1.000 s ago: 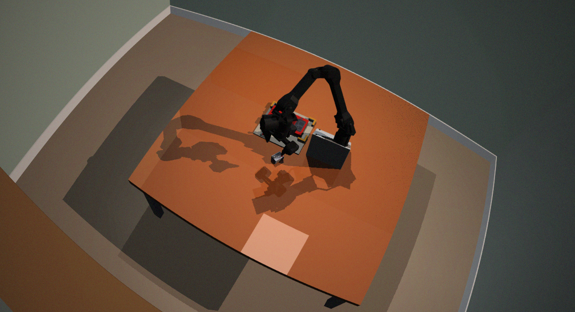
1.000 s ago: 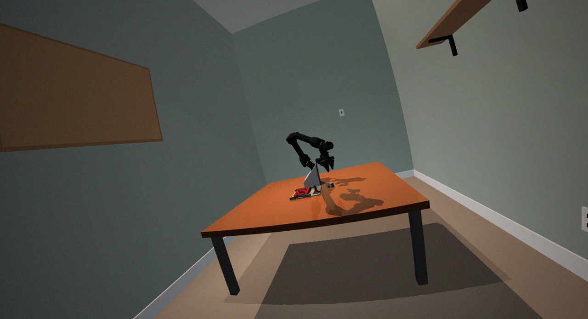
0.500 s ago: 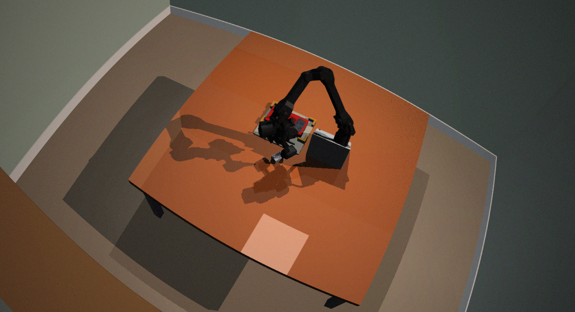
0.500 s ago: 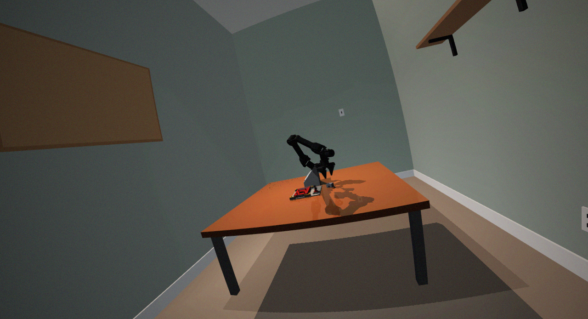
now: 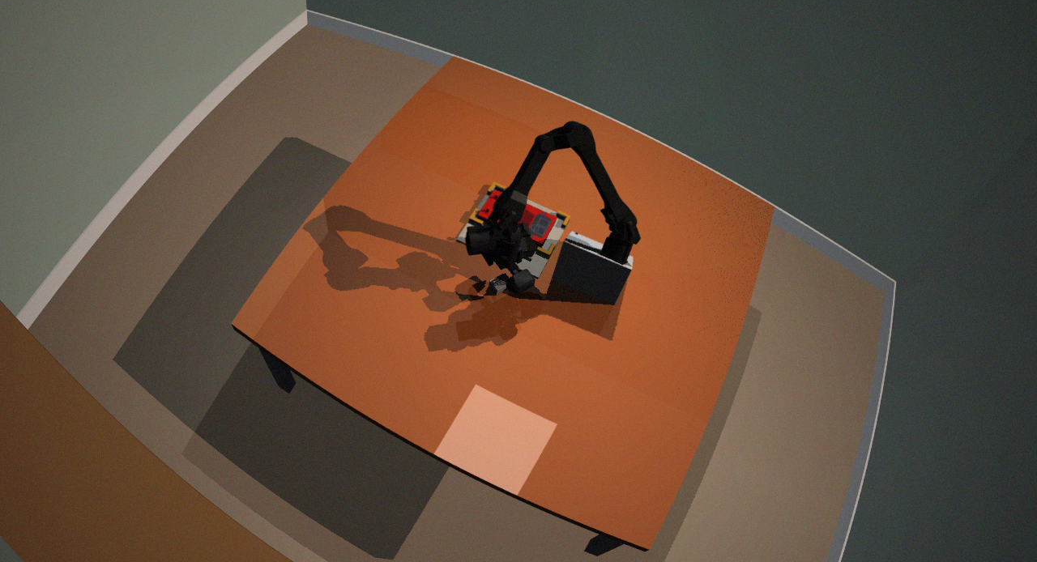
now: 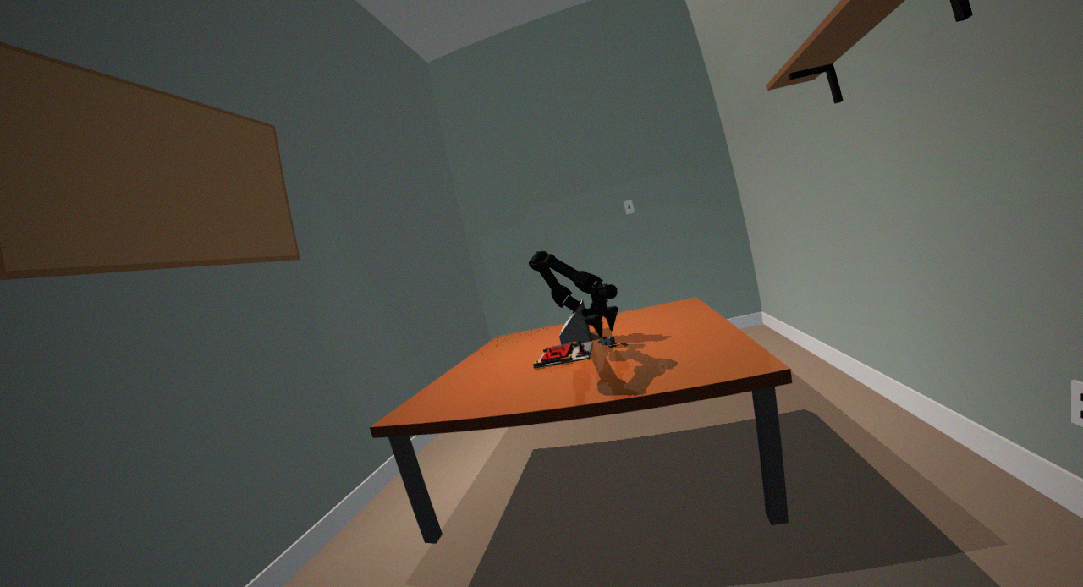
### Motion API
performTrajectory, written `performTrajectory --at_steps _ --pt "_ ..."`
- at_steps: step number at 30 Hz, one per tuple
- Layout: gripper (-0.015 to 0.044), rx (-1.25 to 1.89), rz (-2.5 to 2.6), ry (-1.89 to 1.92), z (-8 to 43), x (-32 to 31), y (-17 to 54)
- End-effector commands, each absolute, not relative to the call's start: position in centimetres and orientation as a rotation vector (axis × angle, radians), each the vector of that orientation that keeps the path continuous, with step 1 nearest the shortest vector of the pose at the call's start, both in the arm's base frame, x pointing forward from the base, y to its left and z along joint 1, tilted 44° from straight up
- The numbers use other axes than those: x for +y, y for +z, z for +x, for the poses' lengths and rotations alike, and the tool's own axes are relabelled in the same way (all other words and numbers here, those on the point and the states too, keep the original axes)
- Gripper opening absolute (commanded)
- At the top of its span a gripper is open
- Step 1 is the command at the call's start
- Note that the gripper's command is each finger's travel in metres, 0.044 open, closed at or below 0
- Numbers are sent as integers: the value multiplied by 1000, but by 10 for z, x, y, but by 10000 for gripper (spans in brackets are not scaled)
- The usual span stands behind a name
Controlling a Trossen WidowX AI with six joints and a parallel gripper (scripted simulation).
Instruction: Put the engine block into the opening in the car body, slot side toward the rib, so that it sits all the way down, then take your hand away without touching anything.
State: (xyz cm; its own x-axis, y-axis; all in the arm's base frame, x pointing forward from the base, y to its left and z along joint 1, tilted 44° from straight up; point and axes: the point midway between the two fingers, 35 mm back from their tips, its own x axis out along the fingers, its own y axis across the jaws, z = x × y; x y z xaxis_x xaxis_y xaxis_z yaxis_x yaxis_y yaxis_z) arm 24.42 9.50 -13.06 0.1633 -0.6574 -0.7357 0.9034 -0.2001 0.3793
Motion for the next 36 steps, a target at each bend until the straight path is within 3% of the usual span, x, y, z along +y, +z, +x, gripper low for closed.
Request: performTrajectory --at_steps 1,15,26,34,36 --pt "440 314 1020 -1456 244 89 -136" --pt "440 313 1019 -1456 246 75 -150" --pt "151 313 1019 -1456 246 75 -150" --pt "98 313 1019 -1456 246 75 -150" --pt "45 313 1019 -1456 246 75 -150"
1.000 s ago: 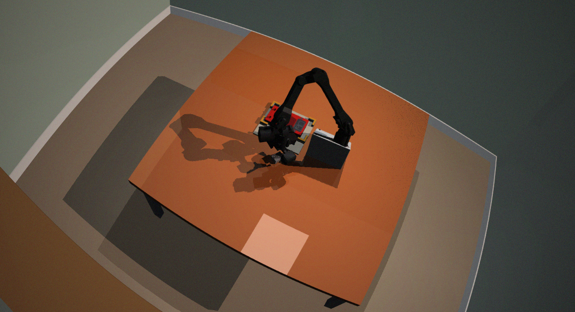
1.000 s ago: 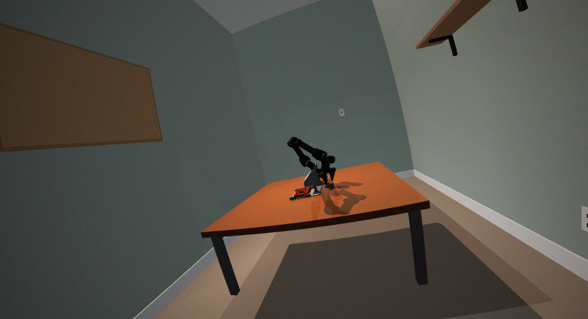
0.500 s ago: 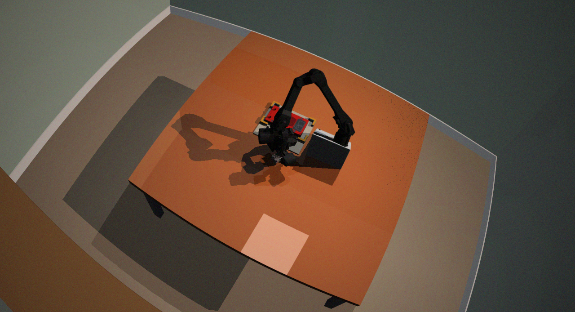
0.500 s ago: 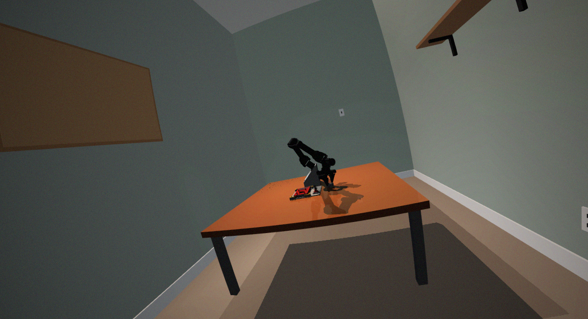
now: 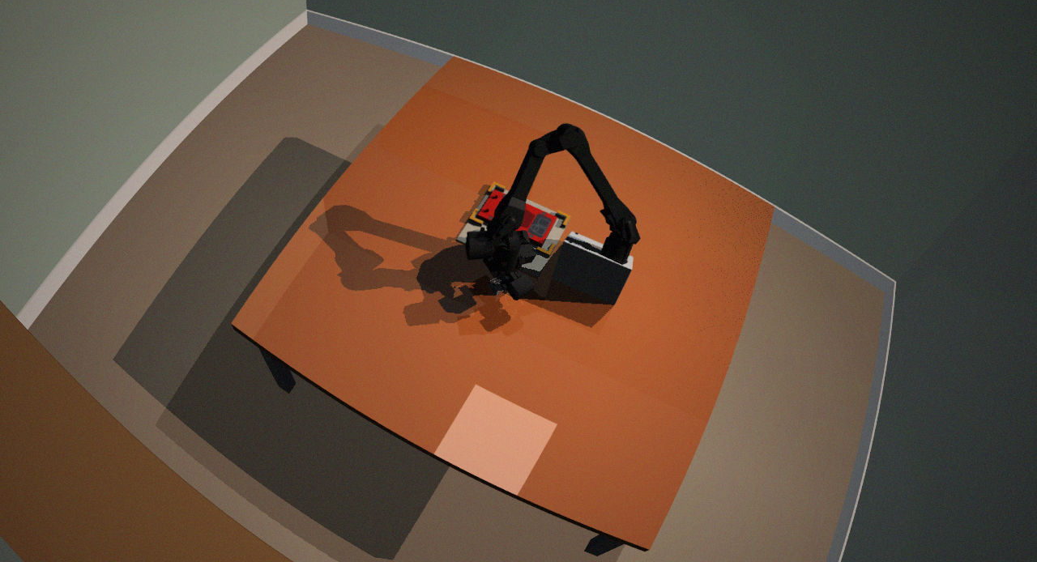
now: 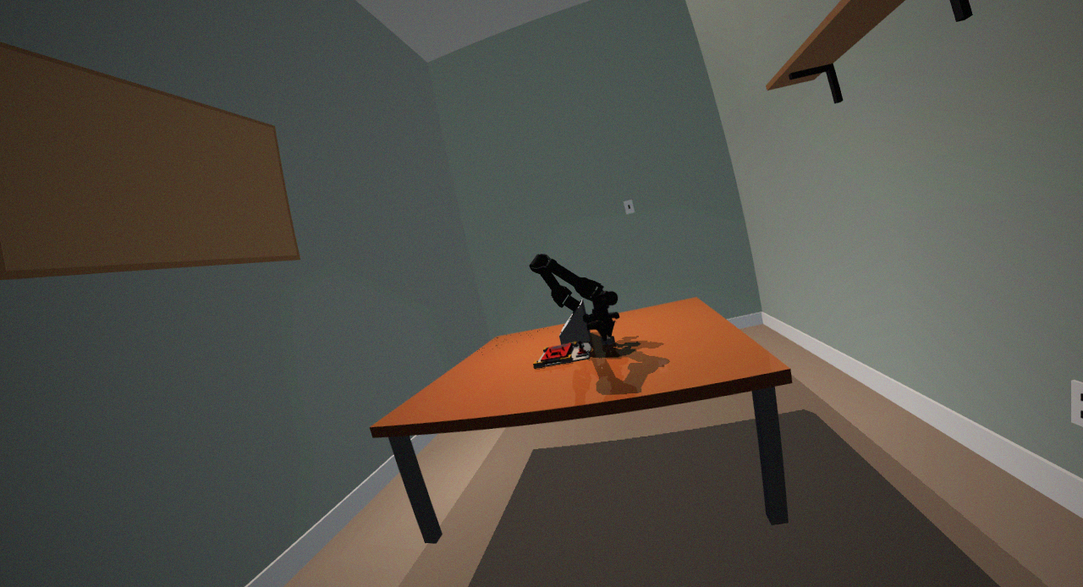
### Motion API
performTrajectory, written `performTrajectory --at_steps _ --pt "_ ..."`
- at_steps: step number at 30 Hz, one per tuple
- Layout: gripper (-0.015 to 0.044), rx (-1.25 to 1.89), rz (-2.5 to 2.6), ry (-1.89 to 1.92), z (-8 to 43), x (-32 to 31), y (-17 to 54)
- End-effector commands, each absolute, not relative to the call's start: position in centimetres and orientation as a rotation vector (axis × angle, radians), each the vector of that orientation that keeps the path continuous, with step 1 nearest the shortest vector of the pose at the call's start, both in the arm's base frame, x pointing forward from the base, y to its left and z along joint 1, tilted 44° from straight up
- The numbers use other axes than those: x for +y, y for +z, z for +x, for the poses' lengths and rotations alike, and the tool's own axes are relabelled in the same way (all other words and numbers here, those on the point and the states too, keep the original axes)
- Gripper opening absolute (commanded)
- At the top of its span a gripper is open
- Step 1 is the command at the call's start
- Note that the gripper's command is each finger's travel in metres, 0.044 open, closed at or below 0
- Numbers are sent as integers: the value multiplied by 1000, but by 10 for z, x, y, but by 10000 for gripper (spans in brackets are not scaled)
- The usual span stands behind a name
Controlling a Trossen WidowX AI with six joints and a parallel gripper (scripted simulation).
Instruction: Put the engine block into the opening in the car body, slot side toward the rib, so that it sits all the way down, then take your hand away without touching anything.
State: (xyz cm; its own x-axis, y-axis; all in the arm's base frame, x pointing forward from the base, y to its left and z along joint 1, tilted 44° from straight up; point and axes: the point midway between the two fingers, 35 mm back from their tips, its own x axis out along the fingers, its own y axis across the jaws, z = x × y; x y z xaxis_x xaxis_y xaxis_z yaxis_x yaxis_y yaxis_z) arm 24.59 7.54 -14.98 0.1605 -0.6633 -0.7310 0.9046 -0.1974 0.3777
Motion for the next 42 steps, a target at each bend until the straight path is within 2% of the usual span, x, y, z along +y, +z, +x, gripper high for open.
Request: performTrajectory --at_steps 1,2,42 --pt "19 313 1019 -1456 246 76 -149" --pt "0 314 1019 -1456 246 78 -147" --pt "0 318 1021 -1457 229 161 -60"
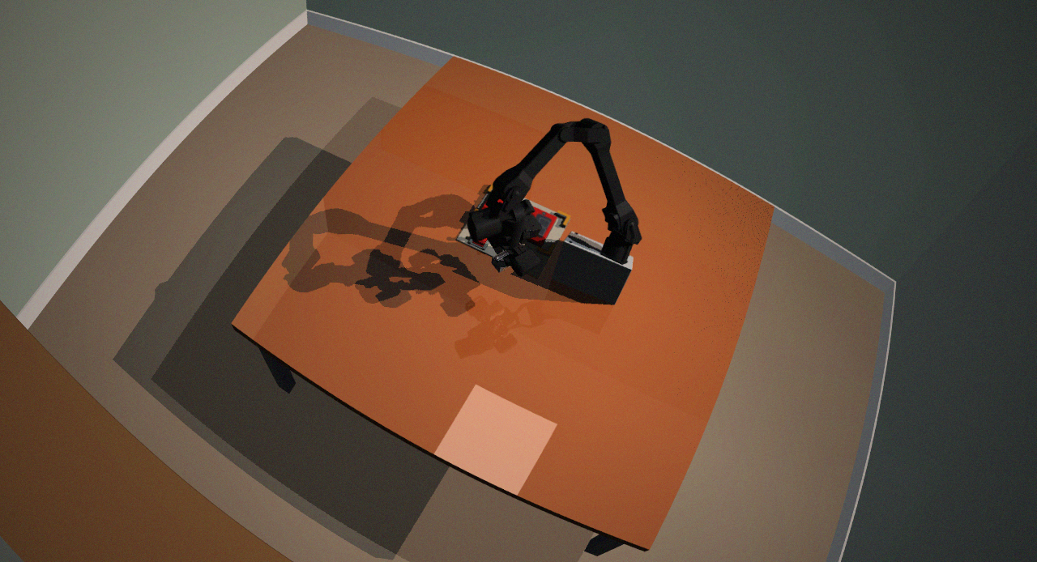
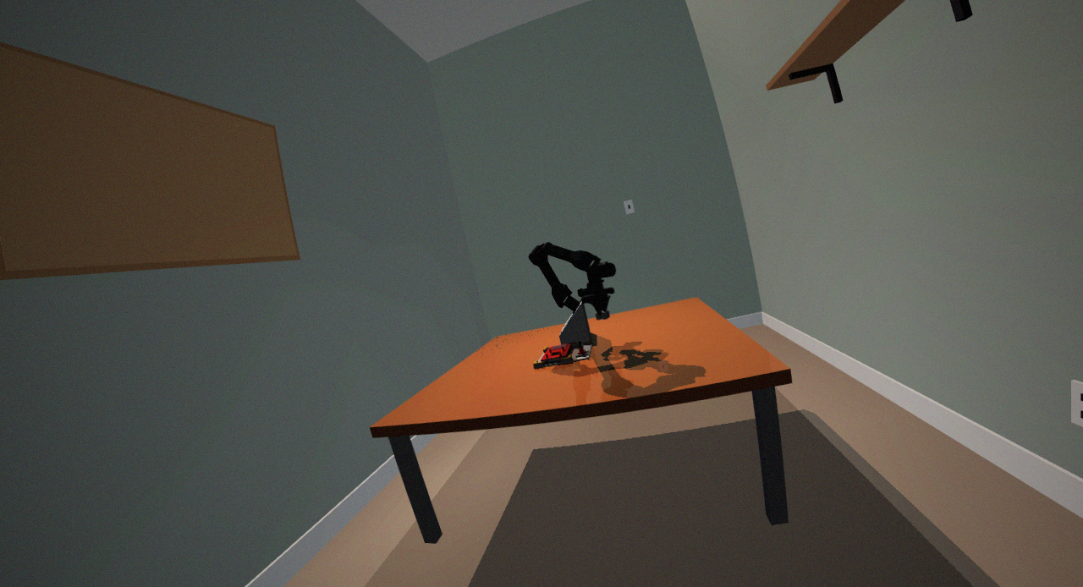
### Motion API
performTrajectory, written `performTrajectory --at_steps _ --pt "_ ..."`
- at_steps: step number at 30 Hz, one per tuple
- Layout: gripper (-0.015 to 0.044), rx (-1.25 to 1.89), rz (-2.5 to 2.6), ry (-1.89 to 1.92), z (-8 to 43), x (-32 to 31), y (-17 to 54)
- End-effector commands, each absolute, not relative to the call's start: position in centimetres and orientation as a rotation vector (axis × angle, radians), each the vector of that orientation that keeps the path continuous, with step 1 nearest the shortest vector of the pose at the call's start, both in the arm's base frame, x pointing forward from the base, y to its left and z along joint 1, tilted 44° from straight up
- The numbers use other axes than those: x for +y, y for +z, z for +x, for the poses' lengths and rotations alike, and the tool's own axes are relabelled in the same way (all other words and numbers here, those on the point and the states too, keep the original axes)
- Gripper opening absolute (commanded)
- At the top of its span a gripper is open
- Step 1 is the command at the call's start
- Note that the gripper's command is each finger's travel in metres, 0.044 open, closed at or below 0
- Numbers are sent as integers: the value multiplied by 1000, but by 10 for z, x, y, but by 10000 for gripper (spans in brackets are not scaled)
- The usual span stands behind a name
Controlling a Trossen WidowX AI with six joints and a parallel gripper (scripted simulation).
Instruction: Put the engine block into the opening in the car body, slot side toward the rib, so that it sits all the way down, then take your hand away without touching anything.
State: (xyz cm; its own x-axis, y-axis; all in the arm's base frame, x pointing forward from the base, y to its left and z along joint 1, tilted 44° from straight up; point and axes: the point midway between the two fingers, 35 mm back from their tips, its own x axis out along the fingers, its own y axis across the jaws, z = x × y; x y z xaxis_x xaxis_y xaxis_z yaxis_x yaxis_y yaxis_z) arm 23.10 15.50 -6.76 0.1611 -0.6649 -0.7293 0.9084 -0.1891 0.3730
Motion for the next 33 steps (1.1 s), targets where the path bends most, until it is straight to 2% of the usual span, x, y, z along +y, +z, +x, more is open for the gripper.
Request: performTrajectory --at_steps 1,33 --pt "0 318 1021 -1457 229 161 -60" --pt "0 814 461 -1175 289 112 -32"
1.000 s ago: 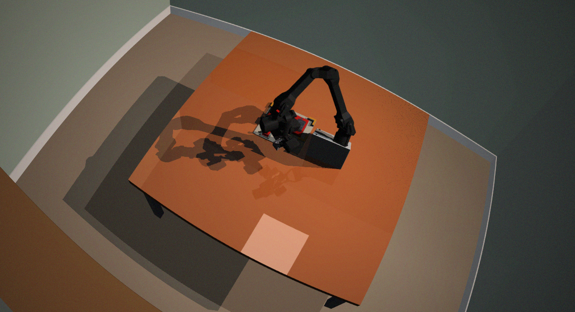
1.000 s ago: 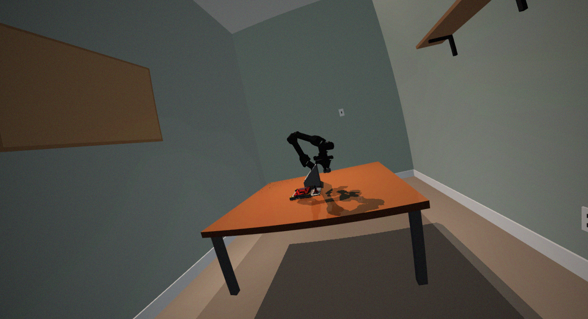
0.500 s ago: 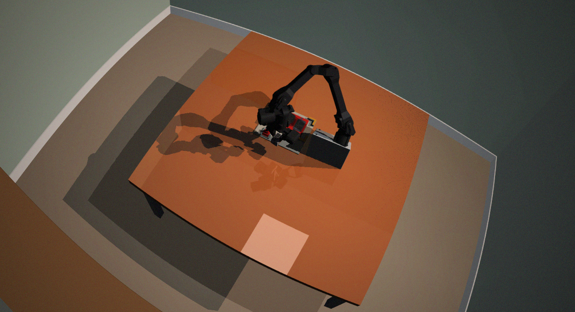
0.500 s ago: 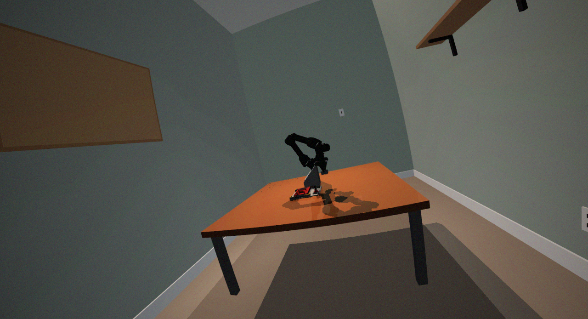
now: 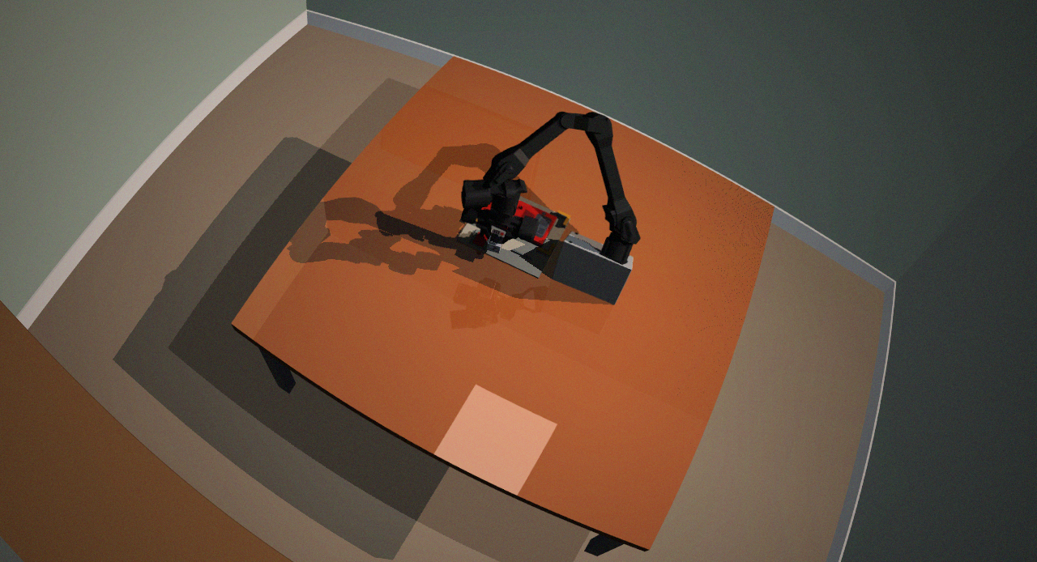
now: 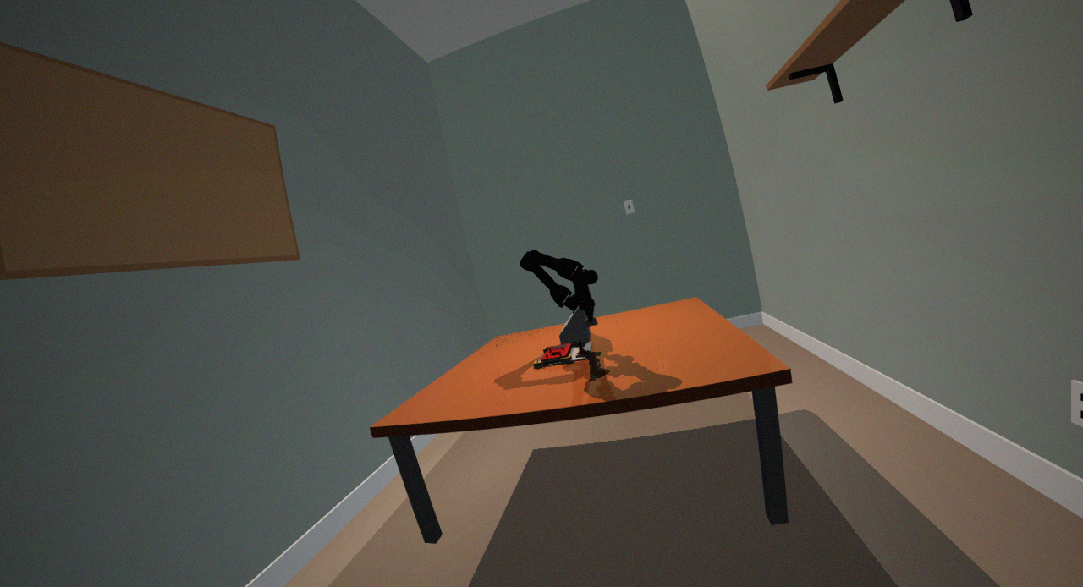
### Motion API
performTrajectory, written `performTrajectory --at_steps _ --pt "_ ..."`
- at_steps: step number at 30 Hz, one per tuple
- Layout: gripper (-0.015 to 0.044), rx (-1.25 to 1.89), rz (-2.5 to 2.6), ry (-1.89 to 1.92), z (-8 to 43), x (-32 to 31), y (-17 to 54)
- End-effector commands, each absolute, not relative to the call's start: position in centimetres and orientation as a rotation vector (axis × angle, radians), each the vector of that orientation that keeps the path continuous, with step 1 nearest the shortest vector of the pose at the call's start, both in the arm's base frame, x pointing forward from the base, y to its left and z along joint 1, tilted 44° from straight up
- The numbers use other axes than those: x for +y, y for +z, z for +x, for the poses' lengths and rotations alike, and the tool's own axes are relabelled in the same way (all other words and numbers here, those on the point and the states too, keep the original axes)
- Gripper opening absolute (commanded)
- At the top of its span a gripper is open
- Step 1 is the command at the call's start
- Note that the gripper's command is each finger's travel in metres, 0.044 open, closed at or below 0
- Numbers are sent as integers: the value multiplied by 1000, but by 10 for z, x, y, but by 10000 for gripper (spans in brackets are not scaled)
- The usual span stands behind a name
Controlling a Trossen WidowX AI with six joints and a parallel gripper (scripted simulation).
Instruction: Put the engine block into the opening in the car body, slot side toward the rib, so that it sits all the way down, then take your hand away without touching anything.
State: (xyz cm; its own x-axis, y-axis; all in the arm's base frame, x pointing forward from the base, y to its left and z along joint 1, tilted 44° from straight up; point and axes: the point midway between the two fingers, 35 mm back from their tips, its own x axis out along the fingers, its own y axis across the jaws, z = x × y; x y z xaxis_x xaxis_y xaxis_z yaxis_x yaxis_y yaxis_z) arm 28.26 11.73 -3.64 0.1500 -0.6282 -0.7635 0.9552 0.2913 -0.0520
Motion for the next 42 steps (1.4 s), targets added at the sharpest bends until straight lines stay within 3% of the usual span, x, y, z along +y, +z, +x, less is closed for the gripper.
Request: performTrajectory --at_steps 1,42 --pt "0 827 443 -1164 291 110 -31" --pt "0 1242 -357 -670 343 11 17"
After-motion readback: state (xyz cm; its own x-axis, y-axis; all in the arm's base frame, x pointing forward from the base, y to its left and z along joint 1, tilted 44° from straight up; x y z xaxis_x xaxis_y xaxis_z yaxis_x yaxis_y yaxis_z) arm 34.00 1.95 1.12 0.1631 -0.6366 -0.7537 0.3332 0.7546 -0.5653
